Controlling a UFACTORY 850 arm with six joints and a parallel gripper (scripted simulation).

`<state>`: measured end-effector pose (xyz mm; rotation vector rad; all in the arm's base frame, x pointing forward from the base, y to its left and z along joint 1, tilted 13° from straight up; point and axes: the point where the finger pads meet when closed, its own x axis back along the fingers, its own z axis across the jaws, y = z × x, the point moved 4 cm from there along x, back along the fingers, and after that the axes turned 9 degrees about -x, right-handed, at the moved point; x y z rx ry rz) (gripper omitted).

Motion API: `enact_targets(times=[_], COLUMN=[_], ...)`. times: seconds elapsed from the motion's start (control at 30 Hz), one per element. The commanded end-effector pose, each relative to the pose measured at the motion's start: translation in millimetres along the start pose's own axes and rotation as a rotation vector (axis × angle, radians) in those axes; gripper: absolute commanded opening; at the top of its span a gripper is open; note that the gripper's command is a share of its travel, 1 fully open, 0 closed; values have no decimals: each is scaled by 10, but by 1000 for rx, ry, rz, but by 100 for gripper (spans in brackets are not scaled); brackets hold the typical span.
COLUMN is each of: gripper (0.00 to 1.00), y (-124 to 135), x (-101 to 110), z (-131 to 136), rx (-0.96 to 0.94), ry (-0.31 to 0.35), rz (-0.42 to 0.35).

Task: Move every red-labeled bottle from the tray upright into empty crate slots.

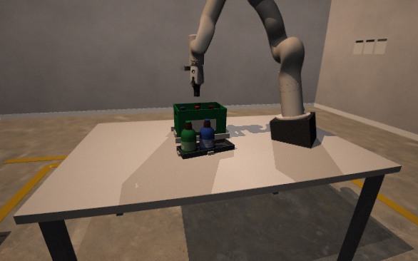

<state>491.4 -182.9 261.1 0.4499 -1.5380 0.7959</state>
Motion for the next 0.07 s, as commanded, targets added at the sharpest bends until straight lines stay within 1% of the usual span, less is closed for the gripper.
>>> enact_targets(times=[0.0,0.03], gripper=[0,0], y=[-7,-7], x=[7,7], z=[-3,-3], rx=[0,0], ry=[-1,-1], rz=[2,2])
